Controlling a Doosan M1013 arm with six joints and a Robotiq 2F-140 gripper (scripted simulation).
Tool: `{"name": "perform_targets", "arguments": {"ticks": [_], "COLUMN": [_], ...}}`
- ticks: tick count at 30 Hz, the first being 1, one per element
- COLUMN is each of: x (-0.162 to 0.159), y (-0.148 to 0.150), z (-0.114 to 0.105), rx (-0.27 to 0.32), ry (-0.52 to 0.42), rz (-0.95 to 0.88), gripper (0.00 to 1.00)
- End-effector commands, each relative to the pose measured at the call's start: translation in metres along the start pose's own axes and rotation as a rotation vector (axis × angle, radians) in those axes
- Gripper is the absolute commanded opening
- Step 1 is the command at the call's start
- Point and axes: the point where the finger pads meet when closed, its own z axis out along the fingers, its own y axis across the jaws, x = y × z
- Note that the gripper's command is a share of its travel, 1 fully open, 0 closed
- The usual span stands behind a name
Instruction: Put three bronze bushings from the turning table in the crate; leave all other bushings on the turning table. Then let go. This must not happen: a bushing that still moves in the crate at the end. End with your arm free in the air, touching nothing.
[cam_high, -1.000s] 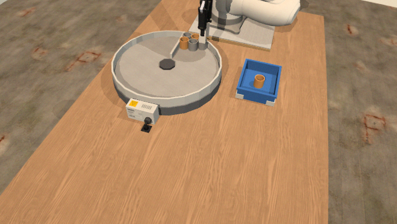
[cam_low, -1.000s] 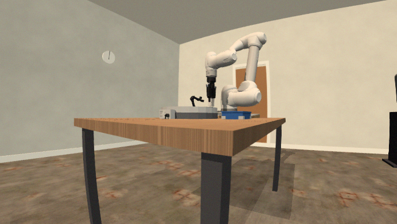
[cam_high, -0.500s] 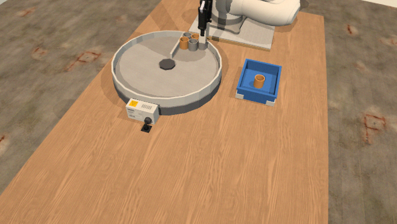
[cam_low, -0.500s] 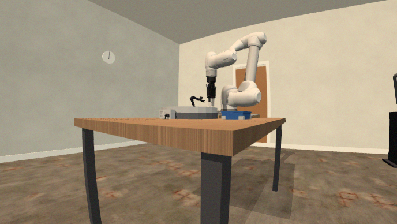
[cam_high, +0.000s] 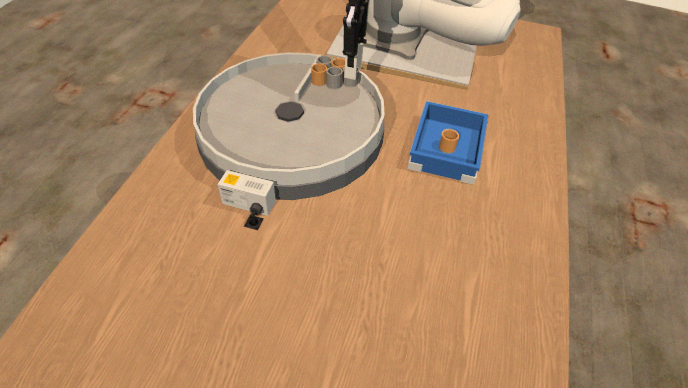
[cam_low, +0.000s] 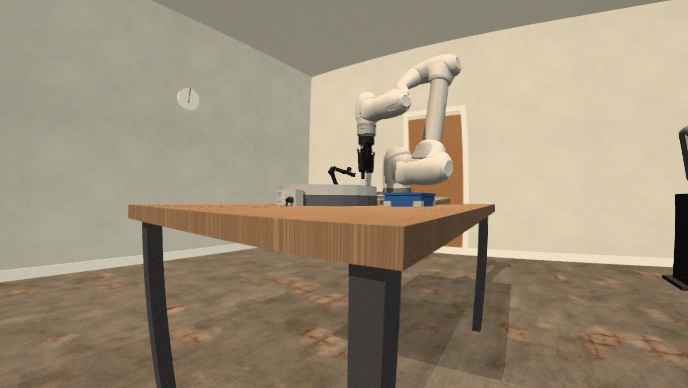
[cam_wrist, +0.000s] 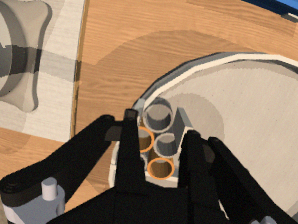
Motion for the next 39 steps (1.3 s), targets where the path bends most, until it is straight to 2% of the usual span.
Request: {"name": "perform_targets", "arguments": {"ticks": [1, 34, 35, 39], "x": [0.0000, 0.0000, 0.0000, 0.0000], "y": [0.0000, 0.0000, 0.0000, 0.0000], "z": [0.0005, 0.0005, 0.0005, 0.0005], "rx": [0.000, 0.000, 0.000, 0.000], "ry": [0.000, 0.000, 0.000, 0.000], "rz": [0.000, 0.000, 0.000, 0.000], "gripper": [0.28, 0.28, 0.00, 0.00]}}
